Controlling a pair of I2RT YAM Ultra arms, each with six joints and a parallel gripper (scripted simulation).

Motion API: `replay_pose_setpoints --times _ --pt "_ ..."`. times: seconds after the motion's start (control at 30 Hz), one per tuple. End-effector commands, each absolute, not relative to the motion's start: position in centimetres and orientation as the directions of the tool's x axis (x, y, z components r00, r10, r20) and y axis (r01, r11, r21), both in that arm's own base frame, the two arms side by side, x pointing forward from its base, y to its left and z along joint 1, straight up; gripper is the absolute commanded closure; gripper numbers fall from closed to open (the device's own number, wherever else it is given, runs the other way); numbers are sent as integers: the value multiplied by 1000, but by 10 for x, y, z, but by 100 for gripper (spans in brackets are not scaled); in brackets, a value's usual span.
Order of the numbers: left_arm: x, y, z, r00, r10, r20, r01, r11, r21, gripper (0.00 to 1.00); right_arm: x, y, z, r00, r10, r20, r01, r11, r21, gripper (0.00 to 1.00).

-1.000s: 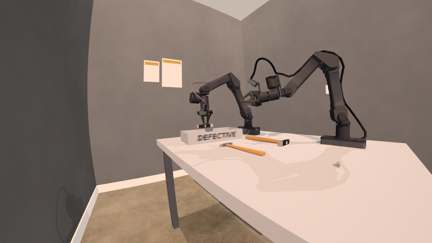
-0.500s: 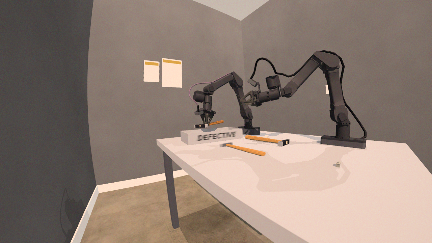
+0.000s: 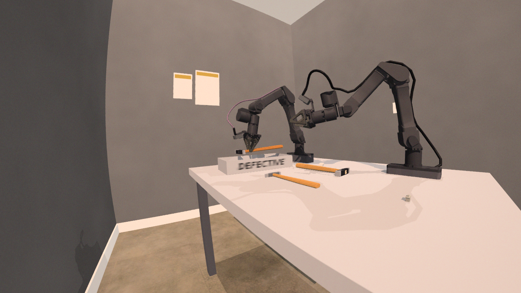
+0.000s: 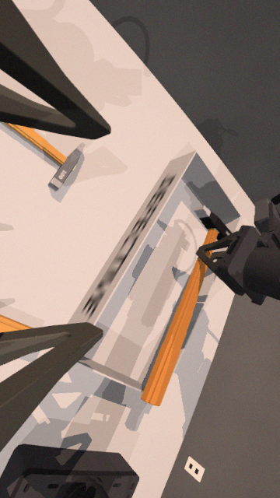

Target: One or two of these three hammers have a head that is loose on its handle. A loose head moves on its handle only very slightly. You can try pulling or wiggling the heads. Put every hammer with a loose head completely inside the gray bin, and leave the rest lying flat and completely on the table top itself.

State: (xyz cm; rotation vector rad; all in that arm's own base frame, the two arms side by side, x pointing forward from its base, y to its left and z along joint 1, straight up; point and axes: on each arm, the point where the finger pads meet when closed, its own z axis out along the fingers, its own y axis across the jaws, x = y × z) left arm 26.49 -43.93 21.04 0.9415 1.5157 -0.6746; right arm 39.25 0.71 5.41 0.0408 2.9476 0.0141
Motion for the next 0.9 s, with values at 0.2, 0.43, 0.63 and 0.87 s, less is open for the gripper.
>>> replay_pose_setpoints --times 0.2,0.43,0.63,0.87 --pt "267 -443 231 18 151 -988 854 512 94 0 408 10 65 -957 79 -278 81 997 4 88" --pt "267 -443 231 18 151 -988 854 512 94 0 401 10 50 -965 78 -250 81 997 1 88" --pt "267 -443 231 18 151 -988 854 512 94 0 404 10 53 -962 78 -261 81 997 2 88" --pt "267 -443 231 18 151 -988 854 512 94 0 417 9 61 -959 86 -272 90 996 -2 88"
